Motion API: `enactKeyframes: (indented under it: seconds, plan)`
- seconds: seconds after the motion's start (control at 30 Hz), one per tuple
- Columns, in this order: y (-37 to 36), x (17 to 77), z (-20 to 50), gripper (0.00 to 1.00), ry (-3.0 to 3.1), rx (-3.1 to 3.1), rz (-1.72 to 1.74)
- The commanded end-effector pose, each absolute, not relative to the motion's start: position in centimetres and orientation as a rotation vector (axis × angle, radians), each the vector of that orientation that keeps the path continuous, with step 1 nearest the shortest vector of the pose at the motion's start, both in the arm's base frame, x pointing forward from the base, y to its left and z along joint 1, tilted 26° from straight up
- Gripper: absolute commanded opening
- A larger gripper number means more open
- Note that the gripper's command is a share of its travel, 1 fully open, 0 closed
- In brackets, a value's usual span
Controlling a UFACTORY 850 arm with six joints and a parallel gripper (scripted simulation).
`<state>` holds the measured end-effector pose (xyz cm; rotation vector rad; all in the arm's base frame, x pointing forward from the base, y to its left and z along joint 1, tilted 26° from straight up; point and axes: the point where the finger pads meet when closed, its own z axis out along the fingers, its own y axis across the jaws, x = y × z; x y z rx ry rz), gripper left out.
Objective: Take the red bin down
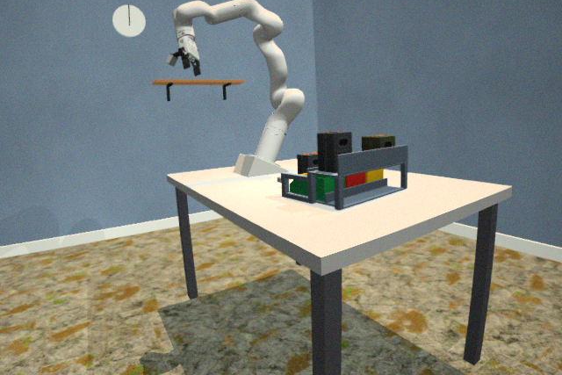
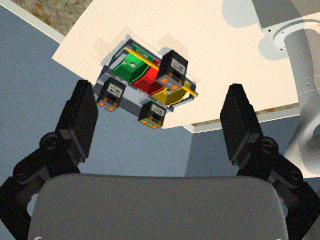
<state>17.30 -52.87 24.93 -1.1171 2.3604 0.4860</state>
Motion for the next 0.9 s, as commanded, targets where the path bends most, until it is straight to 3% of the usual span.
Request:
enactKeyframes:
  seconds: [0.0,0.87]
  plan:
    - [-55.47,18.25,23.78,1.0,2.36,-1.118,0.488]
    - [-55.16,18.14,23.92,1.0,2.36,-1.118,0.488]
